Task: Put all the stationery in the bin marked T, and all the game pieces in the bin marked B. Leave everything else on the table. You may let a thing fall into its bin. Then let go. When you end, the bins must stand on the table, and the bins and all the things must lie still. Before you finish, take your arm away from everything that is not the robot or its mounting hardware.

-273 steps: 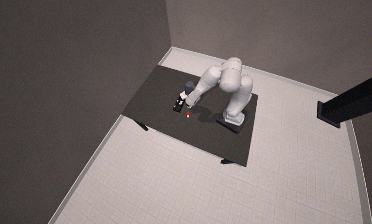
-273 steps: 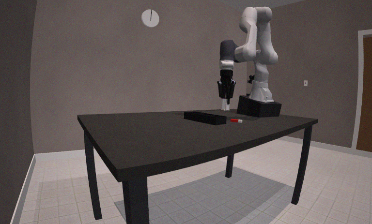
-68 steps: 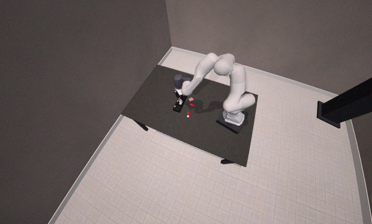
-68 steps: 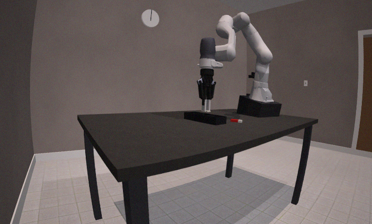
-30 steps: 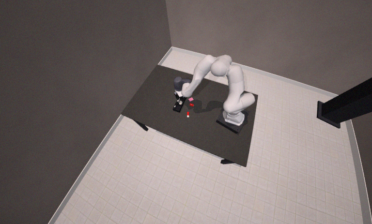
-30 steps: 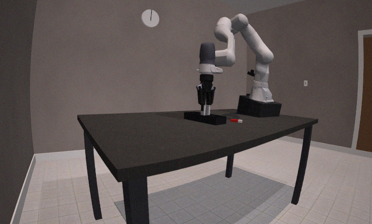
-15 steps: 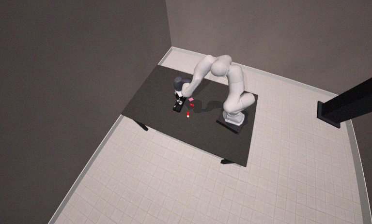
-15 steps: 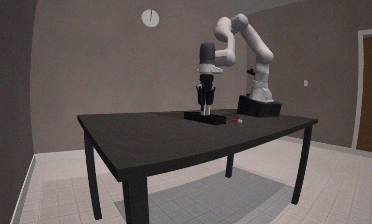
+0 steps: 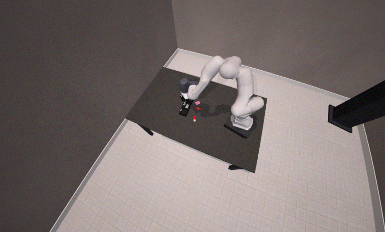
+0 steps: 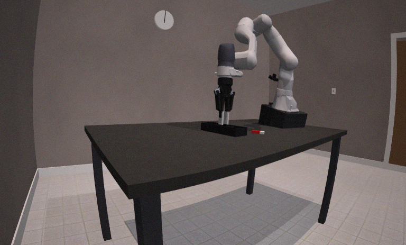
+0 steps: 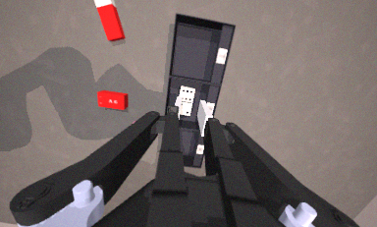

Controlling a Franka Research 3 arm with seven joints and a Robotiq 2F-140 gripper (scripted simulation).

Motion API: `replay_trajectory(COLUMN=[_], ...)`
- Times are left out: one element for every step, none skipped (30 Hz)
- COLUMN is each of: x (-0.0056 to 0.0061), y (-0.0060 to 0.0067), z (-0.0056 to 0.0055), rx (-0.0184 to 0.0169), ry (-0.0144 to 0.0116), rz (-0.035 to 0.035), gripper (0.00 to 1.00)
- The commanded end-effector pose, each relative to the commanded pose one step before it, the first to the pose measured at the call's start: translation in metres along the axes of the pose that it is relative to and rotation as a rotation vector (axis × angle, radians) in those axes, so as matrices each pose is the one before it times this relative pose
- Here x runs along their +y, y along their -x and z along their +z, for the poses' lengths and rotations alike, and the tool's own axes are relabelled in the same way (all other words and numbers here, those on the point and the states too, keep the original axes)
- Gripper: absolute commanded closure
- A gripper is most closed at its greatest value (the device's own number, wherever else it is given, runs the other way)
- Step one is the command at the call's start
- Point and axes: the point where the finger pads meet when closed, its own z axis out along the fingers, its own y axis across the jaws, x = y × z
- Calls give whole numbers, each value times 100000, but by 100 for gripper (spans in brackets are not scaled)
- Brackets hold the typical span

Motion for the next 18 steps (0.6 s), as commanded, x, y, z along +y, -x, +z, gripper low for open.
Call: replay_trajectory(x=[-333,0,0,0,0,0,0,0,0,0,0,0,0,0,0,0,0,0], y=[4,0,0,0,0,0,0,0,0,0,0,0,0,0,0,0,0,0], z=[-203,-133,-133,-133,-133,-133,-133,-133,-67,-500,-240,0,0,0,0,0,0,0], rx=[64,0,0,0,0,0,0,0,0,0,0,0,0,0,0,0,0,0], ry=[-912,0,0,0,0,0,0,0,0,0,0,0,0,0,0,0,0,0], rz=[-529,0,0,0,0,0,0,0,0,0,0,0,0,0,0,0,0,0], gripper=[81,81,81,81,81,81,81,81,81,81,81,81,81,81,81,81,81,81])
